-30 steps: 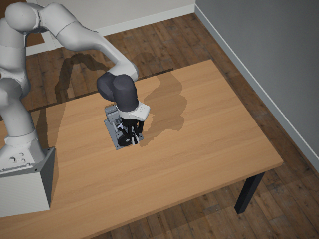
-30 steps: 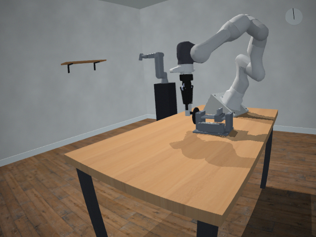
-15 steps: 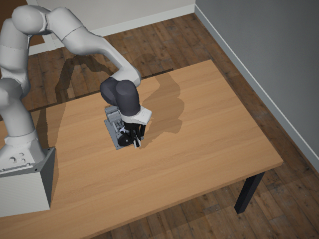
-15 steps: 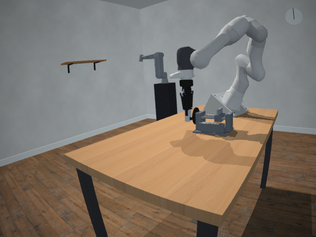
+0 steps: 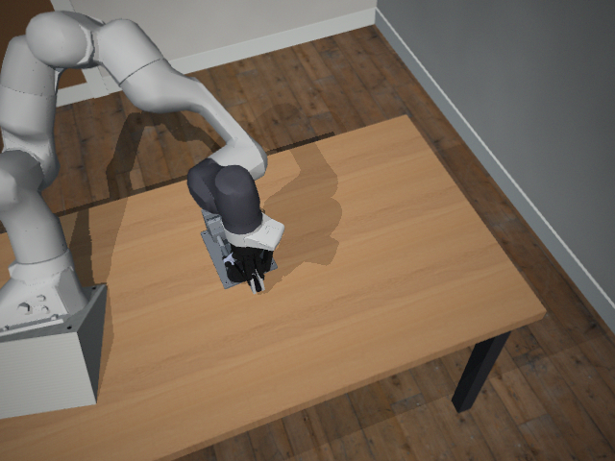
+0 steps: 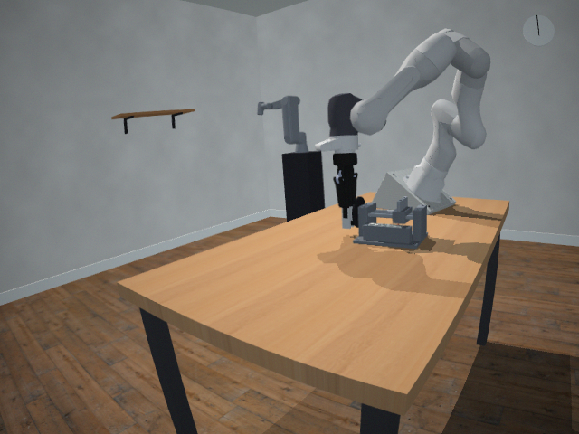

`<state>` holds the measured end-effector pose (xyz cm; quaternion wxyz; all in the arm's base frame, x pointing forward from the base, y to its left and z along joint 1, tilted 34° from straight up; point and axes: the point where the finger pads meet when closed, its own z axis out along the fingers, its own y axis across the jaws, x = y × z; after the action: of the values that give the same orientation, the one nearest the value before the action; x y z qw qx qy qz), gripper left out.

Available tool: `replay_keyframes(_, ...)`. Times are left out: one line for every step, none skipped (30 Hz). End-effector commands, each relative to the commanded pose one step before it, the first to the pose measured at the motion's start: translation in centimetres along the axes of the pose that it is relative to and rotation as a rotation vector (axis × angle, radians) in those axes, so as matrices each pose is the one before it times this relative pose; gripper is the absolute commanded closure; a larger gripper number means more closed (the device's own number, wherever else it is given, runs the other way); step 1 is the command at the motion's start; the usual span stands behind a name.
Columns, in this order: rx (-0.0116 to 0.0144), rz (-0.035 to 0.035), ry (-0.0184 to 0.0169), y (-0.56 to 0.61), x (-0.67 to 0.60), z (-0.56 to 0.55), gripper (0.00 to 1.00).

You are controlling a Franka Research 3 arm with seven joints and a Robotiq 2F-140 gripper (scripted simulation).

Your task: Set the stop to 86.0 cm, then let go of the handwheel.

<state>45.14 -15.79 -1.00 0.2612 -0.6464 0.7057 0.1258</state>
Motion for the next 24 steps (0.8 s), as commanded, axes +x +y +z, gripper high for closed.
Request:
replay_keyframes(-0.00161, -0.01344, -0.00405, 1.125, -0.009, 0.352, 0.96)
replay_keyframes(0.00000, 0.00000, 0.00000, 0.203, -0.001, 0.009, 0.96)
replay_keyframes(0.00000, 0.00000, 0.00000, 0.203, 0.001, -0.025, 0.96)
replay_keyframes(0.00000, 0.00000, 0.00000, 0.204, 0.000, -0.025, 0.96)
replay_keyframes(0.00000, 0.00000, -0.00001, 0.204, -0.001, -0.026, 0.96)
replay_keyframes(0.00000, 0.00000, 0.00001, 0.204, 0.001, -0.063, 0.96)
replay_keyframes(0.00000, 0.00000, 0.00000, 0.205, 0.000, -0.062, 0.96)
replay_keyframes(0.00000, 0.00000, 0.00000, 0.000, 0.000, 0.000, 0.96)
replay_keyframes(0.00000, 0.00000, 0.00000, 0.000, 0.000, 0.000, 0.96)
replay_keyframes(0.00000, 0.00000, -0.00001, 0.206, -0.001, -0.069, 0.96)
replay_keyframes(-0.00001, 0.00000, 0.00001, 0.206, 0.001, -0.105, 0.96)
replay_keyframes(0.00000, 0.00000, -0.00001, 0.206, 0.000, -0.104, 0.96)
replay_keyframes(0.00000, 0.00000, 0.00000, 0.206, 0.000, -0.129, 0.96)
replay_keyframes(0.00000, 0.00000, 0.00001, 0.207, 0.000, -0.156, 0.96)
replay_keyframes(0.00001, 0.00000, -0.00001, 0.204, -0.001, -0.157, 0.96)
replay_keyframes(-0.00001, 0.00000, 0.00001, 0.169, 0.001, -0.182, 0.96)
replay_keyframes(0.00000, 0.00000, -0.00001, 0.170, 0.000, -0.181, 0.96)
replay_keyframes(0.00000, 0.00000, 0.00000, 0.147, 0.000, -0.195, 0.96)
replay_keyframes(0.00000, 0.00000, 0.00000, 0.132, 0.000, -0.204, 0.96)
replay_keyframes(0.00000, 0.00001, -0.00001, 0.131, -0.001, -0.204, 0.96)
replay_keyframes(0.00000, -0.00001, 0.00001, 0.095, 0.001, -0.227, 0.96)
replay_keyframes(0.00000, 0.00001, 0.00000, 0.097, 0.000, -0.226, 0.96)
replay_keyframes(0.00000, 0.00000, 0.00000, 0.075, 0.000, -0.239, 0.96)
replay_keyframes(0.00000, 0.00000, 0.00000, 0.058, 0.000, -0.251, 0.96)
